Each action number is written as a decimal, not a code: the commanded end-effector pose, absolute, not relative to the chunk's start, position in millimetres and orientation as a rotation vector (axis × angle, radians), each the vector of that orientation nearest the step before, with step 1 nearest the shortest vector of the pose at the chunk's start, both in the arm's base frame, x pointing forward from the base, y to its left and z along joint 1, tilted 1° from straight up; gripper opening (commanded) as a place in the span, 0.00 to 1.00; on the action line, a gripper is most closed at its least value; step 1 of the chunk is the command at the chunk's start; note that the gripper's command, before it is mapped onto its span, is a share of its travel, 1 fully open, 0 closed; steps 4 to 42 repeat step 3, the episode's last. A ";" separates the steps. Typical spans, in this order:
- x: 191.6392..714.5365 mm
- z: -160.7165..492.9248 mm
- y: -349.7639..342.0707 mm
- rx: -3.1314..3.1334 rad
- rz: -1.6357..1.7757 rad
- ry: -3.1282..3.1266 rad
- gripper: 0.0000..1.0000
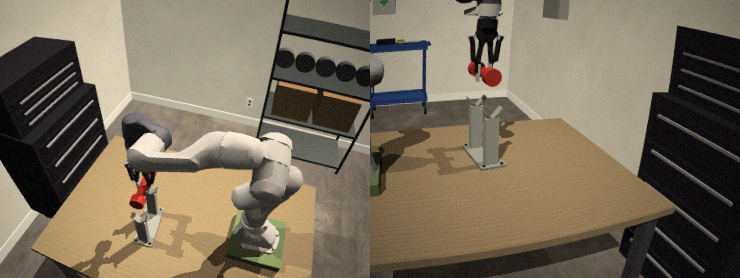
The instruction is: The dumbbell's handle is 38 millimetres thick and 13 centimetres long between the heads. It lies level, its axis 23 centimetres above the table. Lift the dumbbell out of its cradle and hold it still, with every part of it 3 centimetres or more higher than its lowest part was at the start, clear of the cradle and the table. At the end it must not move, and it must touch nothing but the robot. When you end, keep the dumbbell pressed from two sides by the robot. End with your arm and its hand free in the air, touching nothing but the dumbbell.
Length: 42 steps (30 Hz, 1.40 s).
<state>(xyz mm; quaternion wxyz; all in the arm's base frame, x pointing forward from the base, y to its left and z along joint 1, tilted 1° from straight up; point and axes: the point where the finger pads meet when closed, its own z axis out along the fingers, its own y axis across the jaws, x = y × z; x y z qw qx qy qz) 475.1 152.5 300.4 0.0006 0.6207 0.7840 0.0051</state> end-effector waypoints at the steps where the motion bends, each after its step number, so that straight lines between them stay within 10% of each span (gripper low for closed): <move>1: 478.1 305.1 153.9 1.936 0.027 2.461 0.00; 42: 478.1 305.1 153.9 1.936 0.027 2.461 0.00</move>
